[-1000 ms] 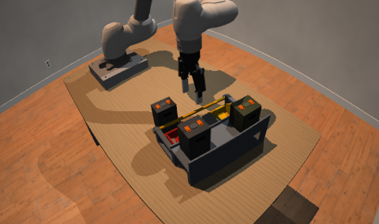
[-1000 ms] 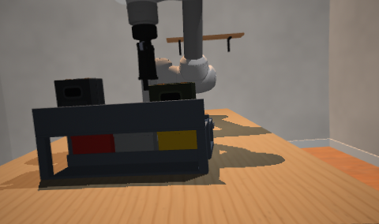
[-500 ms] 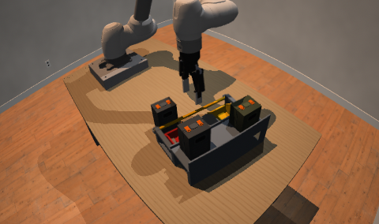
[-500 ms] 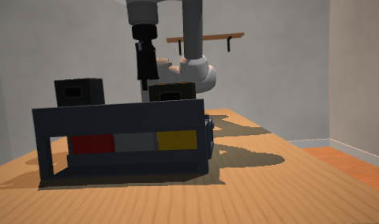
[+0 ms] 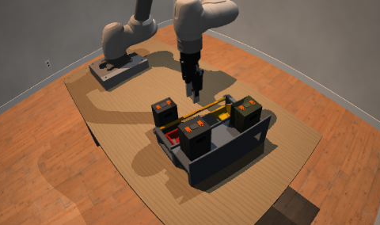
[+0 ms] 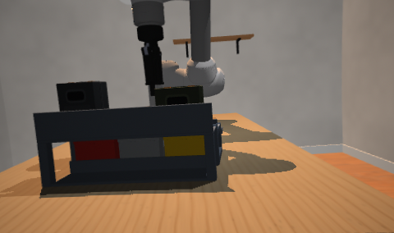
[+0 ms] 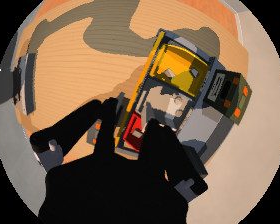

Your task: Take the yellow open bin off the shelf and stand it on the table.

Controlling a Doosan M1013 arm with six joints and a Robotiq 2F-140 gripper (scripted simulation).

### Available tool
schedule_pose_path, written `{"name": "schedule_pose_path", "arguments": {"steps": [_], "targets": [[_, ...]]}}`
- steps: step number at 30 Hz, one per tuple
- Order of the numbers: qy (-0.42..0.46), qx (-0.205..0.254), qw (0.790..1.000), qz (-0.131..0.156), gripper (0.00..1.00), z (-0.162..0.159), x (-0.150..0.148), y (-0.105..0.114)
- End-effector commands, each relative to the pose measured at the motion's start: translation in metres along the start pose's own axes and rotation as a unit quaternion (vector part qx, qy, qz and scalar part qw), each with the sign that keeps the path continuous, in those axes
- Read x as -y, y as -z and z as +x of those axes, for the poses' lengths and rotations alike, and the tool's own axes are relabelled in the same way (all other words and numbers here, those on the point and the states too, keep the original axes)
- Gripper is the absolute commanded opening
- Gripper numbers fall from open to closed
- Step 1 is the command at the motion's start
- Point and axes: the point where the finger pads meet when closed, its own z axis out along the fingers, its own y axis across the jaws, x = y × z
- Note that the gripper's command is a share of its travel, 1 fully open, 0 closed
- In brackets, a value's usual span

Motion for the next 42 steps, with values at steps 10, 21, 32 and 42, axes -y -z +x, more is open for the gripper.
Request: {"name": "schedule_pose_path", "arguments": {"steps": [10, 21, 32, 42], "targets": [[0.000, 0.000, 1.000, 0.000, 0.28, 0.000, 0.000, 0.000], [0.000, 0.000, 1.000, 0.000, 0.28, 0.000, 0.000, 0.000], [0.000, 0.000, 1.000, 0.000, 0.28, 0.000, 0.000, -0.030], [0.000, 0.000, 1.000, 0.000, 0.28, 0.000, 0.000, -0.030]]}}
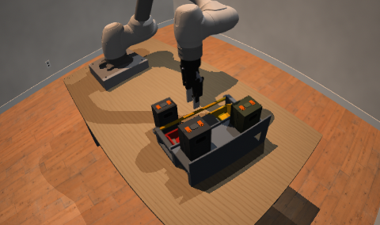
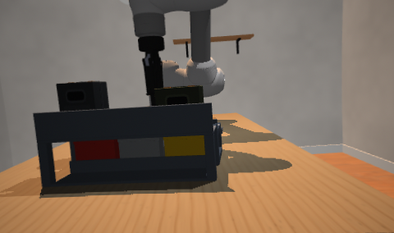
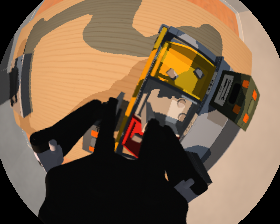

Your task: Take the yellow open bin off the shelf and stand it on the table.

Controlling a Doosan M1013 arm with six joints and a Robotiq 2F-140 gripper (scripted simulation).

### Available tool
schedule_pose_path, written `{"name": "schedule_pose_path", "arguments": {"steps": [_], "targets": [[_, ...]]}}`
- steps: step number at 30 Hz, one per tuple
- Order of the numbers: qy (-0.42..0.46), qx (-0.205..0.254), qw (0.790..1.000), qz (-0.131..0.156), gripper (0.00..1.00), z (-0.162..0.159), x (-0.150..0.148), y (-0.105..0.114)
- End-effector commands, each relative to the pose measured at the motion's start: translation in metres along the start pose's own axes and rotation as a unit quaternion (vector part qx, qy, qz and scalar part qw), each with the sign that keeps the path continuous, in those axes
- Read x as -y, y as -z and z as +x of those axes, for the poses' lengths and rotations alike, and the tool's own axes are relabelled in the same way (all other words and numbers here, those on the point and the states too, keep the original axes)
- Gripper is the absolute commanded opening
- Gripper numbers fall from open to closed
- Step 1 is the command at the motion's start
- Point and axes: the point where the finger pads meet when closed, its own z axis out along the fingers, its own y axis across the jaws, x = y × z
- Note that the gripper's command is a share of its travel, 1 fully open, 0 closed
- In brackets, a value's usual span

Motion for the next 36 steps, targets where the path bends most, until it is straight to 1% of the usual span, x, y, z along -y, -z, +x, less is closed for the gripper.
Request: {"name": "schedule_pose_path", "arguments": {"steps": [1, 6, 36], "targets": [[0.000, 0.000, 1.000, 0.000, 0.28, 0.000, 0.000, 0.000], [0.000, 0.000, 1.000, 0.000, 0.28, 0.000, 0.000, -0.045], [0.000, 0.000, 1.000, 0.000, 0.28, 0.000, 0.000, -0.040]]}}
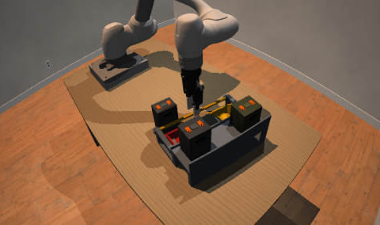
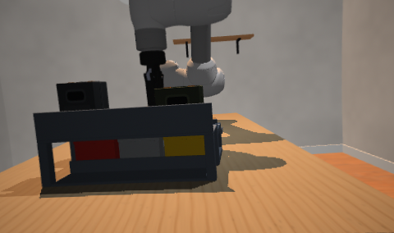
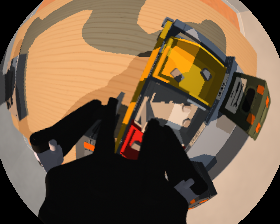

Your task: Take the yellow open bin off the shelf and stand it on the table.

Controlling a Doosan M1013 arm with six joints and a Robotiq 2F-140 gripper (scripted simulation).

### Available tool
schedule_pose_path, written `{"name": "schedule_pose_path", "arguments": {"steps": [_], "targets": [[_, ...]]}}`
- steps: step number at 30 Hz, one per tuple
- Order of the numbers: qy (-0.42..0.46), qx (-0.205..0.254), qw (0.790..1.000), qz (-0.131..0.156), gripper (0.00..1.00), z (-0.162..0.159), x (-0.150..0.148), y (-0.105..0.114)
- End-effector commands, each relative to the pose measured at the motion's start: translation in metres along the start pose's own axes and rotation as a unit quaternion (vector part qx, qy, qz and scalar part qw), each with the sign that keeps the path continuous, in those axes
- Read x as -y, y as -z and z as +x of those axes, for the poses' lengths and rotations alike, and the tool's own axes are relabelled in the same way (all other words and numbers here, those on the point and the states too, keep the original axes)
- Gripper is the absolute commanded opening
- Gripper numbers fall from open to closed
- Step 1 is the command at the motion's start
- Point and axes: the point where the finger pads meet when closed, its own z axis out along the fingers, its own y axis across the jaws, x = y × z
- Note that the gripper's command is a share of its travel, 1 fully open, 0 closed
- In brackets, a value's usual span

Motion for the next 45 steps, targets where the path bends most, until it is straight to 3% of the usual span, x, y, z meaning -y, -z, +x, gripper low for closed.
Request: {"name": "schedule_pose_path", "arguments": {"steps": [1, 45], "targets": [[0.000, 0.000, 1.000, 0.000, 0.28, 0.0001, 0.0000, 0.0017], [0.000, 0.000, 1.000, 0.000, 0.28, 0.0001, 0.0000, 0.0075]]}}
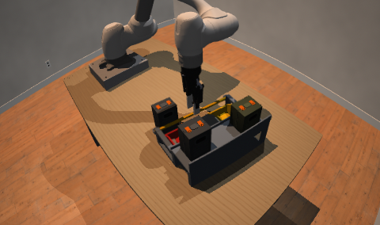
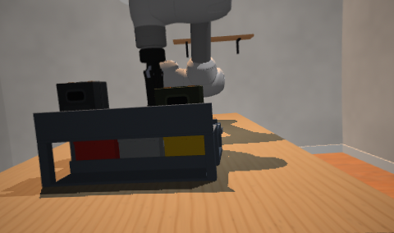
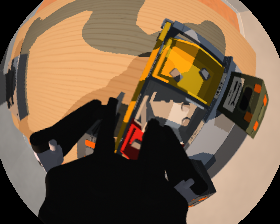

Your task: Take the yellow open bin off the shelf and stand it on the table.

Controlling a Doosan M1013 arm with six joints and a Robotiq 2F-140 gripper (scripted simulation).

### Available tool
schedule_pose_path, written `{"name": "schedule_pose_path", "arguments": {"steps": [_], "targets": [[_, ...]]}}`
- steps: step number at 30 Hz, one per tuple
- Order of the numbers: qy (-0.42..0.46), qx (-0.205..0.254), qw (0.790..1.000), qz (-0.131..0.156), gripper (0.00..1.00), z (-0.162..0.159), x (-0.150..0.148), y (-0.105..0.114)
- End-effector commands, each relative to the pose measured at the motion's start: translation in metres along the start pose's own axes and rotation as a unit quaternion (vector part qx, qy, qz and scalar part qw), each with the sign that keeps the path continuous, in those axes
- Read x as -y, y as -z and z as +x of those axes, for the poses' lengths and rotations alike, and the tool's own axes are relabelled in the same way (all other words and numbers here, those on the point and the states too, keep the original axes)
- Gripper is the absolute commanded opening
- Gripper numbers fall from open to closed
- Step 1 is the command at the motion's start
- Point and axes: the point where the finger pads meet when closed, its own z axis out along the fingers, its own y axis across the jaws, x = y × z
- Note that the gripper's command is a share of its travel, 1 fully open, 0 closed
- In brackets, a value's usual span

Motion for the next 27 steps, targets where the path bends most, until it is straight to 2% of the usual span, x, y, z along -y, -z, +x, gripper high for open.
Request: {"name": "schedule_pose_path", "arguments": {"steps": [1, 5, 10, 22, 27], "targets": [[0.000, 0.000, 1.000, 0.000, 0.28, 0.000, 0.000, 0.000], [0.000, 0.000, 1.000, 0.000, 0.28, 0.000, 0.000, 0.000], [0.000, 0.000, 1.000, 0.000, 0.28, 0.000, 0.000, -0.010], [0.000, 0.000, 1.000, 0.000, 0.28, 0.000, 0.000, -0.010], [0.000, 0.000, 1.000, 0.000, 0.28, 0.000, 0.000, -0.020]]}}
